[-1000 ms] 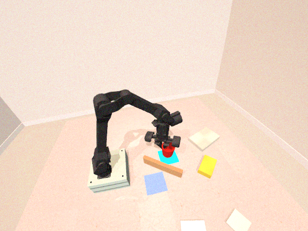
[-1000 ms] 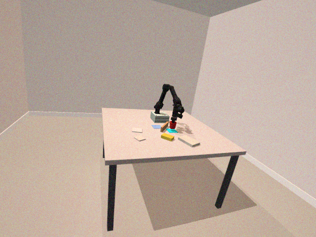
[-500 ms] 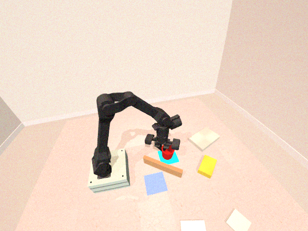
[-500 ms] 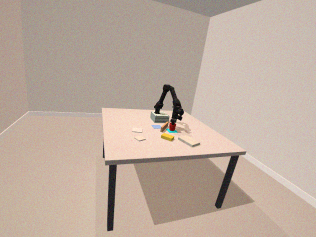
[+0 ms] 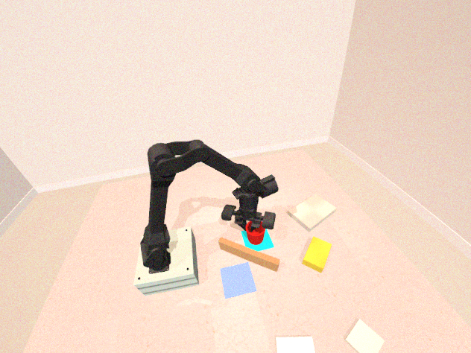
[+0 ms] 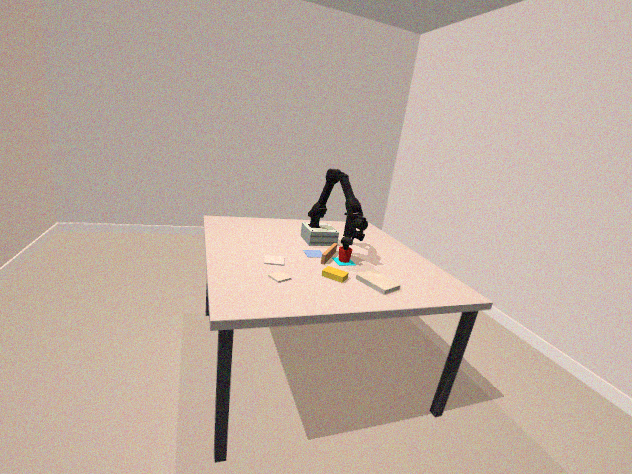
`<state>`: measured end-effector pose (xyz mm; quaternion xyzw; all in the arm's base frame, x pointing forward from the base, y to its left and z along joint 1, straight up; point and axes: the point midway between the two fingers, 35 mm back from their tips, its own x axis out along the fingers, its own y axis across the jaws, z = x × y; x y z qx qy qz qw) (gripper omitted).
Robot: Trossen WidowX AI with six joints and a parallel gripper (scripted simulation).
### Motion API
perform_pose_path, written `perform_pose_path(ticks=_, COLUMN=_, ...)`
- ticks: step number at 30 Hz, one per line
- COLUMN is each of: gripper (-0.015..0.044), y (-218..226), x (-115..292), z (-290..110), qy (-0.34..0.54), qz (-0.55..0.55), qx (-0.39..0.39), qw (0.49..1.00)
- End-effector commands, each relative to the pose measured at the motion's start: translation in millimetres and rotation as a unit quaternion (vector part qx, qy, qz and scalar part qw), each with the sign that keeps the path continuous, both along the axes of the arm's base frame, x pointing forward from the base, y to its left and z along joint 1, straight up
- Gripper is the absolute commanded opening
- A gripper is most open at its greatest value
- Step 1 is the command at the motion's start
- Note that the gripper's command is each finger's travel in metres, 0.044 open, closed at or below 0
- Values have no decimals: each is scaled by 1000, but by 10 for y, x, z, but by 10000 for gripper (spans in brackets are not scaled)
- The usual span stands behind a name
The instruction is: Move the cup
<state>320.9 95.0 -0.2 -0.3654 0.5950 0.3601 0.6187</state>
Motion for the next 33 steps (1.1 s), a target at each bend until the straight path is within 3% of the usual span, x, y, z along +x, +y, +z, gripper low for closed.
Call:
perform_pose_path(ticks=1, gripper=128, y=0, x=1, z=5, qy=-1, qz=0, qx=0, qw=1000)
perform_pose_path(ticks=33, gripper=128, y=-24, x=-52, z=482, qy=1, qz=-2, qx=1, qw=1000)
